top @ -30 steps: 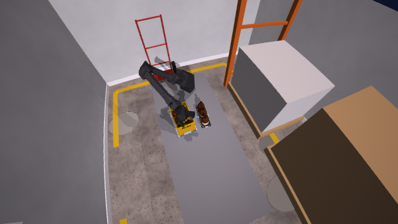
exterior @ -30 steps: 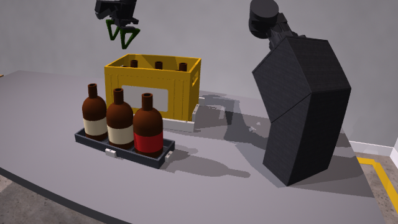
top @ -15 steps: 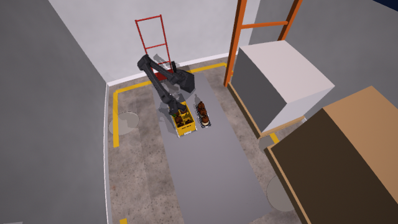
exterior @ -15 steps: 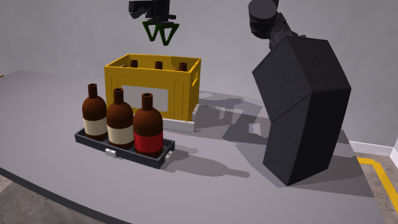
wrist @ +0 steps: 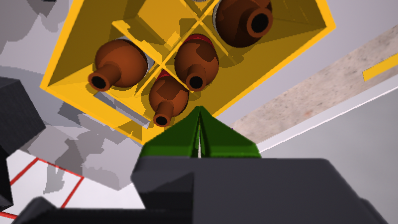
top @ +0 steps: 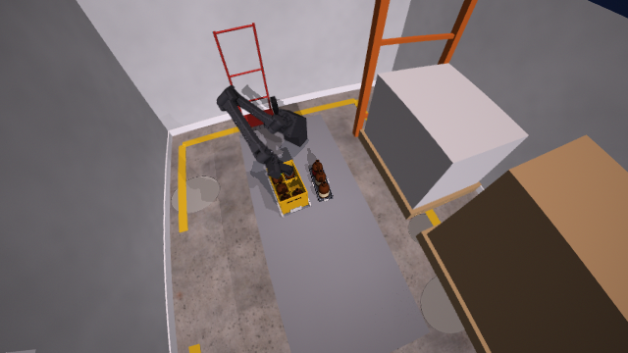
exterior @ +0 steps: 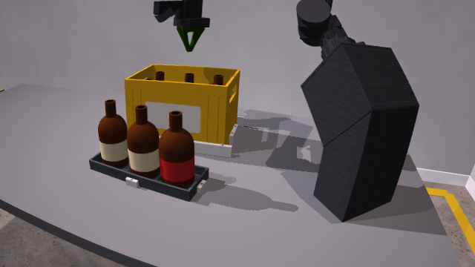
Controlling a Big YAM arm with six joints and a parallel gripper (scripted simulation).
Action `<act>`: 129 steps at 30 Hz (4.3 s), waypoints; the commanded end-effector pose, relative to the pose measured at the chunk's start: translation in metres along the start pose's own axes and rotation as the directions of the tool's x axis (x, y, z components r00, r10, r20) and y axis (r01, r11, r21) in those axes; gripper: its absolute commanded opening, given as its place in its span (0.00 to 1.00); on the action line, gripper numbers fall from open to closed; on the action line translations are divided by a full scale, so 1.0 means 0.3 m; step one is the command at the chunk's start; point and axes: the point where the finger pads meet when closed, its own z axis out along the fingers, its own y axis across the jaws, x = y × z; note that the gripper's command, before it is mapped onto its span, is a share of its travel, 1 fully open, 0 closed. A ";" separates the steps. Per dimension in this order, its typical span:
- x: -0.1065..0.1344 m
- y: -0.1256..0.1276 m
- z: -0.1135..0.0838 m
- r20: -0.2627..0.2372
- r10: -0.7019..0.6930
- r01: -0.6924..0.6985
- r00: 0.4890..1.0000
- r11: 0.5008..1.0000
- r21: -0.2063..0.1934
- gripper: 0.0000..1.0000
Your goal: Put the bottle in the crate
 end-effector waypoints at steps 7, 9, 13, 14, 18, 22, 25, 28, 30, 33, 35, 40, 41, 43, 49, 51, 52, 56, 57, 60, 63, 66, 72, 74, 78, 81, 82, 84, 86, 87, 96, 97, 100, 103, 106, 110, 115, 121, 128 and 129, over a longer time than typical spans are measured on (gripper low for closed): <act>0.003 -0.015 -0.008 -0.002 0.010 -0.010 1.000 1.000 -0.004 0.00; 0.003 -0.015 -0.008 -0.002 0.010 -0.010 1.000 1.000 -0.004 0.00; 0.003 -0.015 -0.008 -0.002 0.010 -0.010 1.000 1.000 -0.004 0.00; 0.003 -0.015 -0.008 -0.002 0.010 -0.010 1.000 1.000 -0.004 0.00; 0.003 -0.015 -0.008 -0.002 0.010 -0.010 1.000 1.000 -0.004 0.00; -0.044 -0.024 -0.020 0.013 0.011 -0.011 1.000 1.000 0.002 0.00; -0.149 0.017 -0.010 0.018 0.036 -0.035 0.999 0.999 -0.014 0.00; -0.264 0.087 0.002 0.018 0.058 -0.057 0.998 0.998 -0.030 0.00; -0.330 0.134 0.005 0.017 0.070 -0.069 0.997 0.997 -0.036 0.00; -0.500 0.295 0.002 0.012 0.106 -0.105 0.994 0.994 -0.039 0.00; -0.577 0.396 -0.006 0.012 0.126 -0.126 0.992 0.992 -0.028 0.00; -0.735 0.605 -0.029 0.019 0.152 -0.152 0.988 0.988 -0.003 0.00; -0.738 0.610 -0.029 0.020 0.153 -0.153 0.988 0.988 -0.002 0.00; -0.724 0.591 -0.004 0.001 0.169 -0.169 0.986 0.986 -0.002 0.00; -0.737 0.583 -0.056 0.040 0.175 -0.175 0.984 0.985 -0.003 0.61; -0.737 0.583 -0.056 0.040 0.175 -0.175 0.984 0.985 -0.004 0.61; -0.739 0.606 -0.035 0.024 0.158 -0.158 0.987 0.988 -0.003 0.61; -0.675 0.630 0.023 -0.026 0.141 -0.142 0.990 0.990 -0.006 0.61; -0.690 0.619 0.015 -0.018 0.150 -0.150 0.989 0.989 -0.005 0.61; -0.695 0.604 0.002 -0.007 0.161 -0.161 0.987 0.987 -0.005 0.61; -0.695 0.604 0.002 -0.007 0.161 -0.161 0.987 0.987 -0.005 0.61; -0.695 0.604 0.002 -0.006 0.157 -0.157 0.988 0.988 -0.005 0.61; -0.695 0.604 0.002 -0.006 0.157 -0.157 0.988 0.988 -0.005 0.61; -0.695 0.604 0.002 -0.006 0.157 -0.157 0.988 0.988 -0.005 0.61; -0.695 0.604 0.002 -0.006 0.157 -0.157 0.988 0.988 -0.005 0.61; -0.695 0.604 0.002 -0.006 0.157 -0.157 0.988 0.988 -0.005 0.61; -0.695 0.604 0.002 -0.006 0.157 -0.157 0.988 0.988 -0.005 0.61; -0.694 0.604 0.005 -0.007 0.157 -0.157 0.988 0.988 -0.005 0.61; -0.693 0.604 0.011 -0.008 0.157 -0.157 0.988 0.988 -0.005 0.61; -0.692 0.605 0.016 -0.009 0.157 -0.157 0.988 0.988 -0.005 0.61; -0.691 0.614 0.046 -0.013 0.148 -0.148 0.989 0.989 -0.005 0.61; -0.691 0.614 0.046 -0.013 0.148 -0.148 0.989 0.989 -0.005 0.61; -0.690 0.628 0.048 -0.009 0.137 -0.137 0.991 0.991 -0.005 0.61; -0.684 0.620 0.070 -0.017 0.144 -0.144 0.989 0.990 -0.006 0.61; -0.684 0.620 0.082 -0.017 0.144 -0.144 0.989 0.990 -0.006 0.61; -0.684 0.620 0.101 -0.017 0.144 -0.144 0.989 0.990 -0.006 0.61; -0.712 0.625 0.080 0.012 0.138 -0.138 0.990 0.990 -0.005 0.61; -0.682 0.622 0.144 -0.017 0.143 -0.143 0.990 0.990 -0.008 0.61; -0.686 0.619 0.168 -0.015 0.146 -0.146 0.989 0.989 -0.008 0.61; -0.688 0.615 0.169 -0.012 0.148 -0.149 0.989 0.989 -0.008 0.61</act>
